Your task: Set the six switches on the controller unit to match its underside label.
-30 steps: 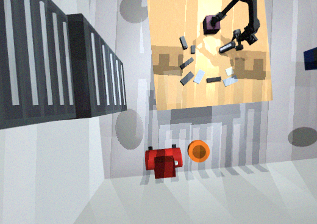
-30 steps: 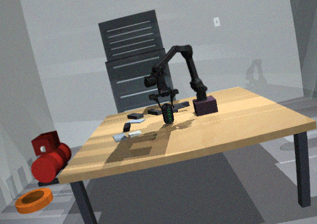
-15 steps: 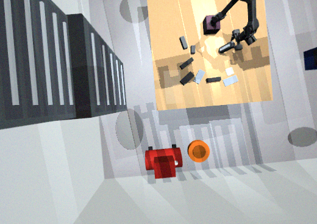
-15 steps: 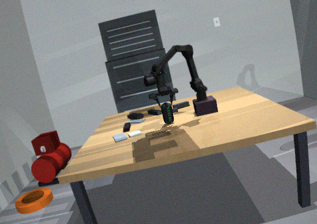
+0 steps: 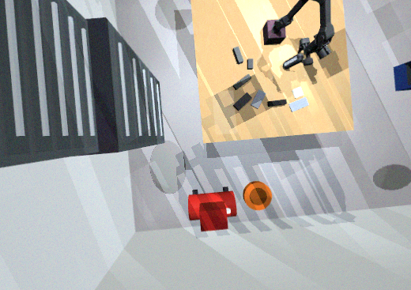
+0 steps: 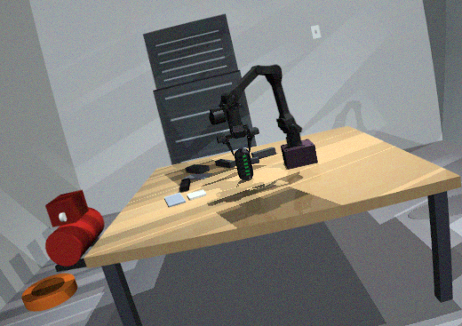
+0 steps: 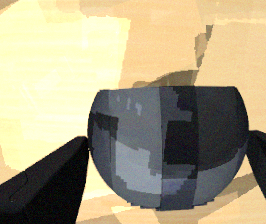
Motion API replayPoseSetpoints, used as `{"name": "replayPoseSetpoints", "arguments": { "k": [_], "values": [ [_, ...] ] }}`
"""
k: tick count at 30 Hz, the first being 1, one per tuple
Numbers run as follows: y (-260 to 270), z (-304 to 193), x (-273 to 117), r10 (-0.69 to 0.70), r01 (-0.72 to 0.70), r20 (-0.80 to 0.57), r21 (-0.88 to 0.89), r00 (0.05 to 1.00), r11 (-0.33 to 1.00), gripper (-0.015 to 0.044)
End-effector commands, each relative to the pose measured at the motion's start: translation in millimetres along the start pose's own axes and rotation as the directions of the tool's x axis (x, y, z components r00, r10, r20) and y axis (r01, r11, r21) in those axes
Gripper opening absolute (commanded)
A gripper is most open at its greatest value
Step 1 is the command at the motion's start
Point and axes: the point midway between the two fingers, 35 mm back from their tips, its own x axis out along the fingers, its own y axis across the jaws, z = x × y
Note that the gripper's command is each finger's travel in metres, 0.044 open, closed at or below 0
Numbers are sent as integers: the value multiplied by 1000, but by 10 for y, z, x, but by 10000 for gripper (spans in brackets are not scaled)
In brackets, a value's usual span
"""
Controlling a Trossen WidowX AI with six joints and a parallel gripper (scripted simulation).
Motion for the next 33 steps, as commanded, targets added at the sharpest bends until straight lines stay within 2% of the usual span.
{"name": "replayPoseSetpoints", "arguments": {
  "k": [1,33],
  "values": [
    [-1,-70,7,1,-1,-13,3,1000,1000,338],
    [-1,-364,-14,1,-1,-16,3,1000,1000,338]
  ]
}}
